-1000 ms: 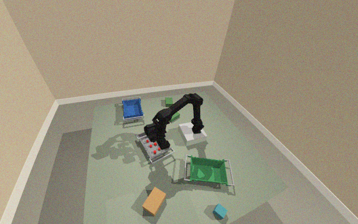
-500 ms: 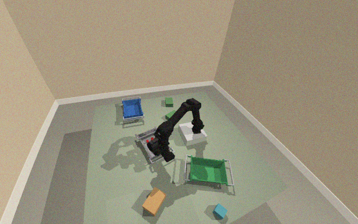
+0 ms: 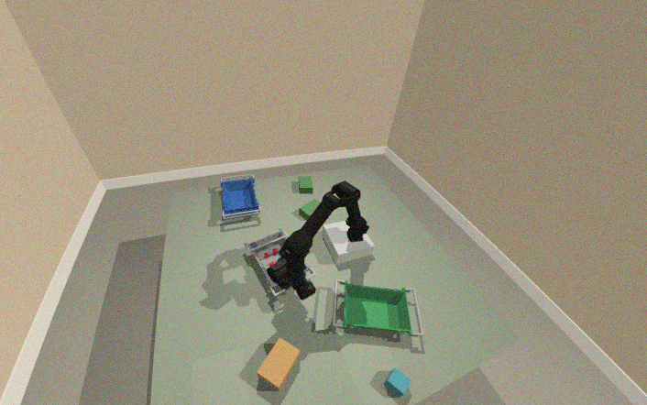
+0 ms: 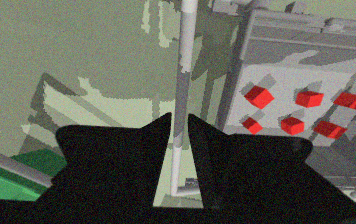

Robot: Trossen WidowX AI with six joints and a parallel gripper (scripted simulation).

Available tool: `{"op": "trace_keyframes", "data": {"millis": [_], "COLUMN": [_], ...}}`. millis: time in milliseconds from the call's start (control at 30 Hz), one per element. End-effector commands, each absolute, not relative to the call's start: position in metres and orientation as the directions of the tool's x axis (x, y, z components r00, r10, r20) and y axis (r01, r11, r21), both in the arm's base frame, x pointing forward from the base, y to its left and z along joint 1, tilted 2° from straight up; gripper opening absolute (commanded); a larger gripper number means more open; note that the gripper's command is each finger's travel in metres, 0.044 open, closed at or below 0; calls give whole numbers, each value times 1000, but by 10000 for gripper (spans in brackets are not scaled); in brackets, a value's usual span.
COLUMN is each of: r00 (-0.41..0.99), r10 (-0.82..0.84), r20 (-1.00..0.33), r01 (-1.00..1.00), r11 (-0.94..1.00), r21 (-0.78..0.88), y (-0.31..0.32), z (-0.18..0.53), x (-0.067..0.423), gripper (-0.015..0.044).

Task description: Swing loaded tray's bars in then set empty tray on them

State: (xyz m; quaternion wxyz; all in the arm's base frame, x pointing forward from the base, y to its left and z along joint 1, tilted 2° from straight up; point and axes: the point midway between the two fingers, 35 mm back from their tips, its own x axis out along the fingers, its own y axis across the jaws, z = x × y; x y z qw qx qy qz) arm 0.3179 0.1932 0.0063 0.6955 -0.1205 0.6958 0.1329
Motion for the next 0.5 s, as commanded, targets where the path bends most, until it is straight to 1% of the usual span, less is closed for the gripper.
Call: {"op": "trace_keyframes", "data": {"millis": [0,100,467], "r00": [-5,-5,-4], "r10": [19,18,16], "r20": [-1000,-1000,-1000], "r01": [-351,-351,-351], "r11": [936,936,936], "r21": [20,19,17], "y": [187,180,156], "z": [16,28,37], "x": [320,322,331], "gripper": [85,85,85]}}
